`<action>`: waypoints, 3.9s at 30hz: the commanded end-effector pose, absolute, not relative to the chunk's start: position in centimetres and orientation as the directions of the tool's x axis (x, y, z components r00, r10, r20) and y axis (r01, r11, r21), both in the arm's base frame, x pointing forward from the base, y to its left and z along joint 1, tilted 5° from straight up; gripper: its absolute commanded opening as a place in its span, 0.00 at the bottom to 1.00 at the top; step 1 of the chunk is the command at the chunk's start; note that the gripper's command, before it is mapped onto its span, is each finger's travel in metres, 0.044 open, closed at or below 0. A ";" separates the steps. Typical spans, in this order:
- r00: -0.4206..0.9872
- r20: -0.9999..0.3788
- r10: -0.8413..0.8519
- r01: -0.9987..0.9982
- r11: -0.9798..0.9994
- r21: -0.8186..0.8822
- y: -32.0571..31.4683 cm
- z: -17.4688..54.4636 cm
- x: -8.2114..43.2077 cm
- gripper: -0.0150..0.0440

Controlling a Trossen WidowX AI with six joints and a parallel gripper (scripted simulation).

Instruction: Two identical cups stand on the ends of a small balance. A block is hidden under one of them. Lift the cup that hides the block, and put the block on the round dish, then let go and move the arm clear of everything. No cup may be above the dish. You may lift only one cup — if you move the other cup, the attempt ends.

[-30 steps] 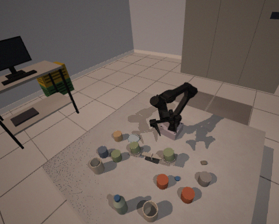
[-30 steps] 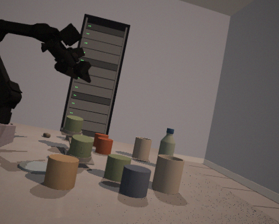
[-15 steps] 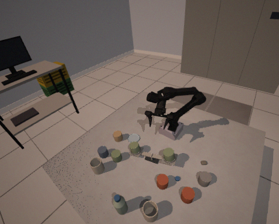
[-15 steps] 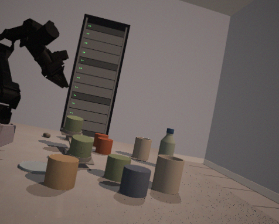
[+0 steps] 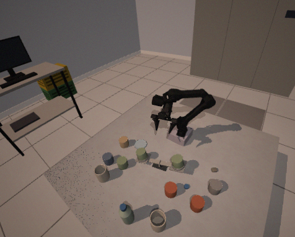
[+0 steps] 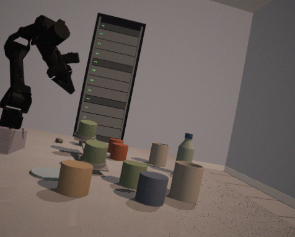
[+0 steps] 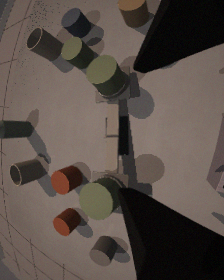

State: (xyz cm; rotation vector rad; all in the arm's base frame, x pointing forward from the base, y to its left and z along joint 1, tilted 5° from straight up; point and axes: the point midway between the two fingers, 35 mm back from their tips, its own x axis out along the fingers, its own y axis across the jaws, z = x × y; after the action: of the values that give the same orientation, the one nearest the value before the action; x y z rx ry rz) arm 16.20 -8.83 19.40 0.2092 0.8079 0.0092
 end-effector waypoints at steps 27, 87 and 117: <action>0.323 -0.939 0.115 0.802 0.494 0.336 -16.9 15.4 23.0 1.00; 0.071 -0.996 0.051 0.996 0.041 0.073 -19.7 3.4 29.3 1.00; 0.071 -0.996 0.051 0.996 0.041 0.073 -19.6 2.2 29.3 0.46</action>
State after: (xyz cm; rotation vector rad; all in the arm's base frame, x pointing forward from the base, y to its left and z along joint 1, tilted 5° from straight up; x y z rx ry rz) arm 29.32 -19.55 1.89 1.2458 1.2140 -1.0956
